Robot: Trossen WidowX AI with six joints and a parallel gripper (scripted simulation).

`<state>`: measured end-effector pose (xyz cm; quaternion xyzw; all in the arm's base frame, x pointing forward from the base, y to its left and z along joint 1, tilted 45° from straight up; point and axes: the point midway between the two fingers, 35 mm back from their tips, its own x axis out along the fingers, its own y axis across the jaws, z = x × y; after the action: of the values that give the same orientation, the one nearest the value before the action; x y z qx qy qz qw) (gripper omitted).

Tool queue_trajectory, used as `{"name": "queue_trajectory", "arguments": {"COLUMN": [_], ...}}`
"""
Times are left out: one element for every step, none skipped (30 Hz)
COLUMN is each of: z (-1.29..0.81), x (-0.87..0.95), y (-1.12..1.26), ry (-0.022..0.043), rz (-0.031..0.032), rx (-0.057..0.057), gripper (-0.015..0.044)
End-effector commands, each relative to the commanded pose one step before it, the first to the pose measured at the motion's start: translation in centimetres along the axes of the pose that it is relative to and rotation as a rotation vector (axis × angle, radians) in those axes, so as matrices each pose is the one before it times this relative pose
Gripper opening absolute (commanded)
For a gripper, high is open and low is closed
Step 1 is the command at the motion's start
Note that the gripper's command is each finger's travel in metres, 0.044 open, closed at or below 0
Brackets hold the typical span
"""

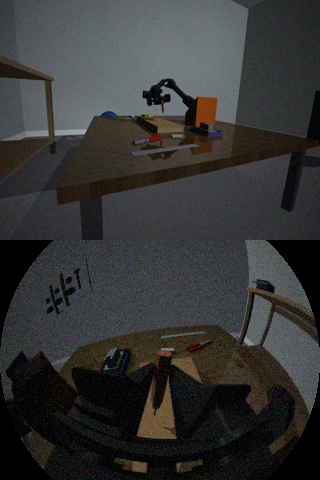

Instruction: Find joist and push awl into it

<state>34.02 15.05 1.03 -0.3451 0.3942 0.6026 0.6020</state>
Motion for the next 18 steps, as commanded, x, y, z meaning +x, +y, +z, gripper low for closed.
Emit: {"name": "queue_trajectory", "arguments": {"z": [2.252,0.394,0.308,0.177,0.057,0.0,0.0,0.0,0.0,0.0,0.0,0.0,0.0,-0.02,-0.04,-0.061,-0.079,-0.098], "x": [1.965,0.498,0.409,0.245,0.082,0.0,0.0,0.0,0.0,0.0,0.0,0.0,0.0,0.002,0.003,0.005,0.007,0.008], "y": [0.137,-0.013,-0.016,-0.013,-0.005,0.0,0.0,0.0,0.0,0.0,0.0,0.0,0.0,-0.001,-0.002,-0.003,-0.004,-0.005], "ry": [-0.14762,-0.03417,-0.02828,-0.01703,-0.00569,0.0,0.0,0.0,0.0,0.0,0.0,0.0,0.0,0.00002,0.00004,0.00007,0.00008,0.0001], "rz": [0.04202,0.00779,0.0057,0.00311,0.00099,0.0,0.0,0.0,0.0,0.0,0.0,0.0,0.0,0.0,0.0,0.0,0.0,0.0], "rx": [-0.1593,-0.0359,-0.0295,-0.0177,-0.0059,0.0,0.0,0.0,0.0,0.0,0.0,0.0,0.0,0.0,0.0,0.0,0.0,0.0], "gripper": [0.0,0.0,0.0,0.0,0.0,0.0,0.0,0.0,0.0,0.0,0.0,0.0,0.0,0.0,0.0,0.0,0.0,0.0]}}
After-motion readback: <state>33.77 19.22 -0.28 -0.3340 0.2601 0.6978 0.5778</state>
